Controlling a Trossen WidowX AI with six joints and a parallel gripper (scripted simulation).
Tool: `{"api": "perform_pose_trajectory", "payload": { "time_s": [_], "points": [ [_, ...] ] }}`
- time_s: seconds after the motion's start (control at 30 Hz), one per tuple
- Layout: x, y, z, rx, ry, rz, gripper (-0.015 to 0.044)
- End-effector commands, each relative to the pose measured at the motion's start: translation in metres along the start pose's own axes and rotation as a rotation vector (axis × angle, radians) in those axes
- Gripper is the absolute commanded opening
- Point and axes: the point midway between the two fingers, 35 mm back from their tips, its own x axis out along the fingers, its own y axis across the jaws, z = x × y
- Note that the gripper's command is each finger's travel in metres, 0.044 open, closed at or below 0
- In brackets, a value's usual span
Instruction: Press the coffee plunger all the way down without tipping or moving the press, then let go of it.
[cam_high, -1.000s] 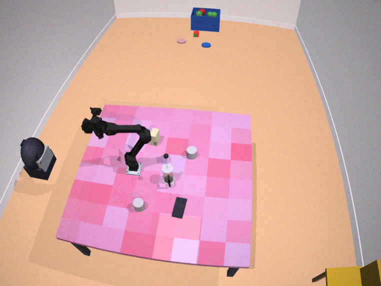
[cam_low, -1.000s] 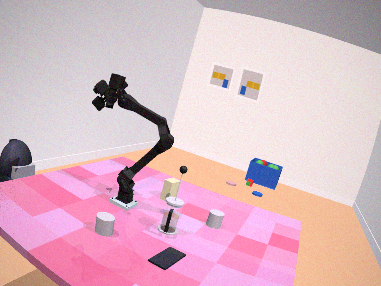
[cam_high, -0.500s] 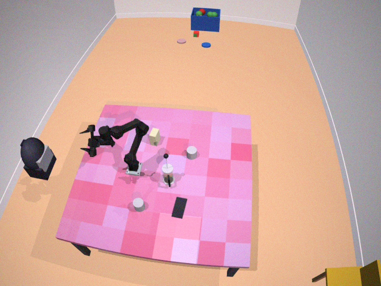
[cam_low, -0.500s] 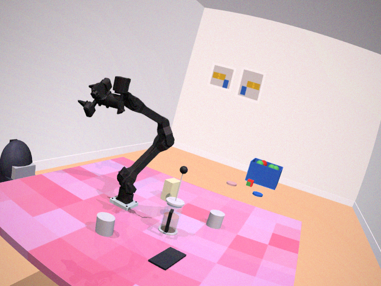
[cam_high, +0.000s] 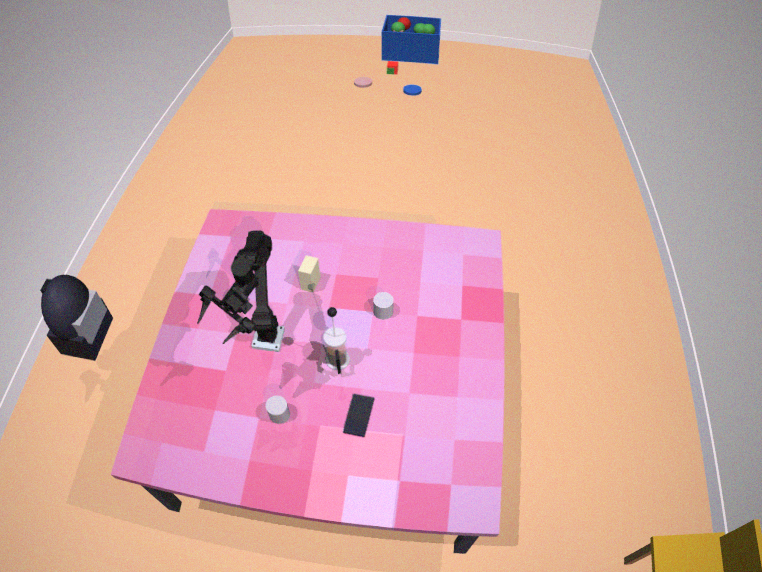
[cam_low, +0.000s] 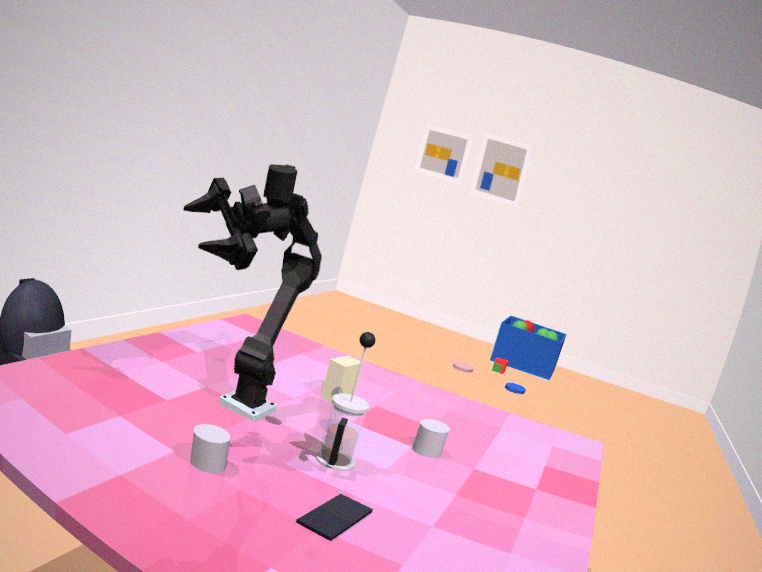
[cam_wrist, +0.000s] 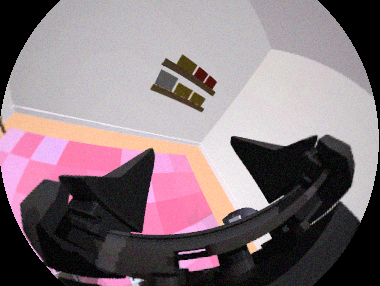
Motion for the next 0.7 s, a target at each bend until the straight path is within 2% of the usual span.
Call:
{"api": "perform_pose_trajectory", "payload": {
  "time_s": [0.0,0.33,0.67],
  "points": [
    [-0.033,0.054,0.022,0.025,-0.128,0.297,0.0440],
    [-0.138,0.145,0.032,0.003,-0.274,0.958,0.0440],
    [-0.261,0.168,-0.006,-0.128,-0.283,1.597,0.0440]
  ]
}}
